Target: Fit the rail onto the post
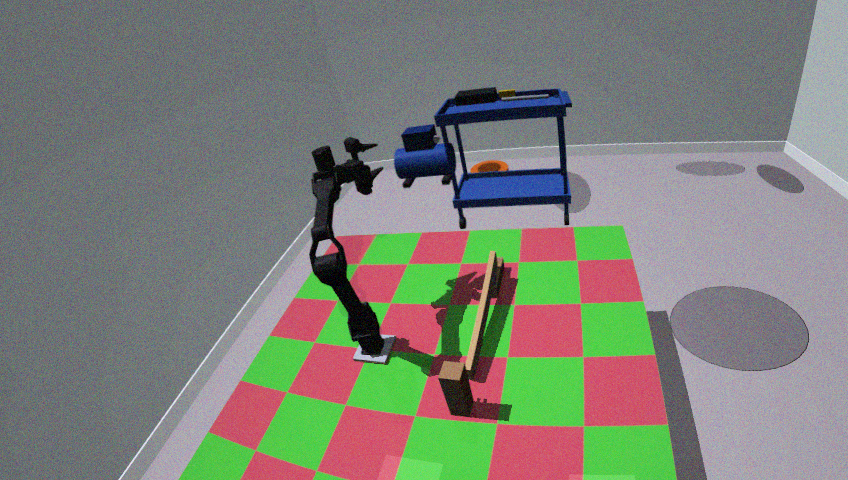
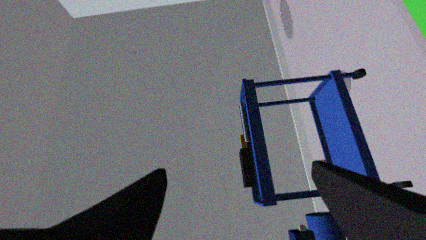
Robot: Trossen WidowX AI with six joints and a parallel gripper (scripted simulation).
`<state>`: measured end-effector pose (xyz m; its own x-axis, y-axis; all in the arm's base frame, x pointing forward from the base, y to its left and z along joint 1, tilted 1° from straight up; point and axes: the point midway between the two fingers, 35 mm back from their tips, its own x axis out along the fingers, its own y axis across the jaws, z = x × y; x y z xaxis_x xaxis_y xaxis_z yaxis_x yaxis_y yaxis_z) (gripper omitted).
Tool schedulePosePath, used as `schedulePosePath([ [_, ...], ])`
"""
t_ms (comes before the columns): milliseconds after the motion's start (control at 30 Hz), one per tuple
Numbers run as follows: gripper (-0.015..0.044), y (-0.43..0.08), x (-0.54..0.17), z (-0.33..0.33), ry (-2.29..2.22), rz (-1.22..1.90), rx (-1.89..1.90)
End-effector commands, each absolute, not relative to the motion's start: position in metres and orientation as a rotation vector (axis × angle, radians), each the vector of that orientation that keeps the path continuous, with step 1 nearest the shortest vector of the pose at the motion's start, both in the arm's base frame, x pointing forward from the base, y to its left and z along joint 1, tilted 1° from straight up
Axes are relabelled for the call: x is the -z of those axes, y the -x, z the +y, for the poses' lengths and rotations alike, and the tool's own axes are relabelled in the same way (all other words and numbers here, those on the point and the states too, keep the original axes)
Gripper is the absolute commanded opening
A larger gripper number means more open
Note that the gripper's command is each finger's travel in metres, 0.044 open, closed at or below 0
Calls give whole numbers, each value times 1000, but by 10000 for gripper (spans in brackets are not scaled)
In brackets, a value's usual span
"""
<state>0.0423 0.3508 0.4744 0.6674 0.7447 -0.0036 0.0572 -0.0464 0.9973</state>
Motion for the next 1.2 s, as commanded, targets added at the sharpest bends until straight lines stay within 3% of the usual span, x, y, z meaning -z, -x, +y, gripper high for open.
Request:
schedulePosePath([
  [0, 426, -44, -473, 352, -1519, 681, -634],
  [267, 440, -144, -409, 362, -785, 462, -526],
  [500, 440, -230, -350, 334, -239, 454, -396],
  [867, 440, -331, -261, 230, 460, 679, -304],
  [1167, 440, -364, -196, 123, 891, 979, -447],
])
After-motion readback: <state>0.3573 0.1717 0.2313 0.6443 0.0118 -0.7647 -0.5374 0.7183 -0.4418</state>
